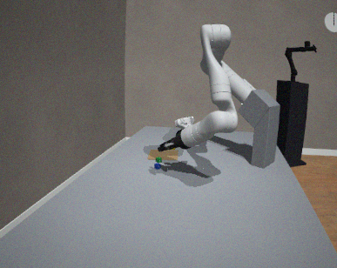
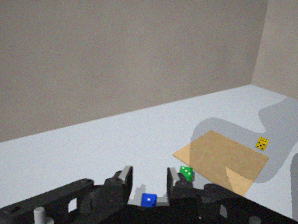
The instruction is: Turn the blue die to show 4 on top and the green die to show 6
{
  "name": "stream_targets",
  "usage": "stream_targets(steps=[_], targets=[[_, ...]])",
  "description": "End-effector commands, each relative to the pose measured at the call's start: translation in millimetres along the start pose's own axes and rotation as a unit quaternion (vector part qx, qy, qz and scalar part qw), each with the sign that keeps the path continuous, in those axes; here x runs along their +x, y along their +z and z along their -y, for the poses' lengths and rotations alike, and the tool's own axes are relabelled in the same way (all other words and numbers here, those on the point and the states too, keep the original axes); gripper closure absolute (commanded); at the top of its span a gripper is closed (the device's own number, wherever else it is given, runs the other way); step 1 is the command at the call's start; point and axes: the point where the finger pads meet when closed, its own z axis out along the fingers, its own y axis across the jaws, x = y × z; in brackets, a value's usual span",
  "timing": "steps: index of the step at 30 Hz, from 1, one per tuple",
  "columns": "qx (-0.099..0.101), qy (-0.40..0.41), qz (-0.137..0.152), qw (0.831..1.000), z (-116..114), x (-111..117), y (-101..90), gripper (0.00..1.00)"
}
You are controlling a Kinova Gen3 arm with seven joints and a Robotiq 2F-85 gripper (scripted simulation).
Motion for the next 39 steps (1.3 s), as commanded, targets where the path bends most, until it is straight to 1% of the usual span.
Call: stream_targets(steps=[1, 5, 7, 10, 12, 16, 21, 27, 29, 32, 34, 36, 39], targets=[[-0.003, 0.001, 0.009, 1.000, 3, 3, 1.2, 0.65], [-0.011, -0.003, 0.038, 0.999, 7, 8, 7.3, 0.65], [-0.016, -0.006, 0.060, 0.998, 10, 12, 11.7, 0.65], [-0.024, -0.010, 0.103, 0.994, 15, 17, 19.7, 0.65], [-0.024, -0.010, 0.103, 0.994, 15, 17, 19.7, 0.65], [-0.034, -0.016, 0.174, 0.984, 18, 26, 31.1, 0.65], [-0.037, -0.019, 0.276, 0.960, 18, 36, 41.6, 0.65], [-0.027, -0.013, 0.391, 0.920, 10, 46, 43.2, 0.65], [-0.027, -0.013, 0.391, 0.920, 10, 46, 43.2, 0.65], [-0.018, -0.008, 0.437, 0.899, 6, 51, 40.3, 0.65], [-0.011, -0.004, 0.461, 0.887, 4, 54, 37.8, 0.65], [-0.006, -0.001, 0.480, 0.877, 2, 56, 35.4, 0.65], [0.000, 0.002, 0.499, 0.866, 0, 59, 32.5, 0.65]])
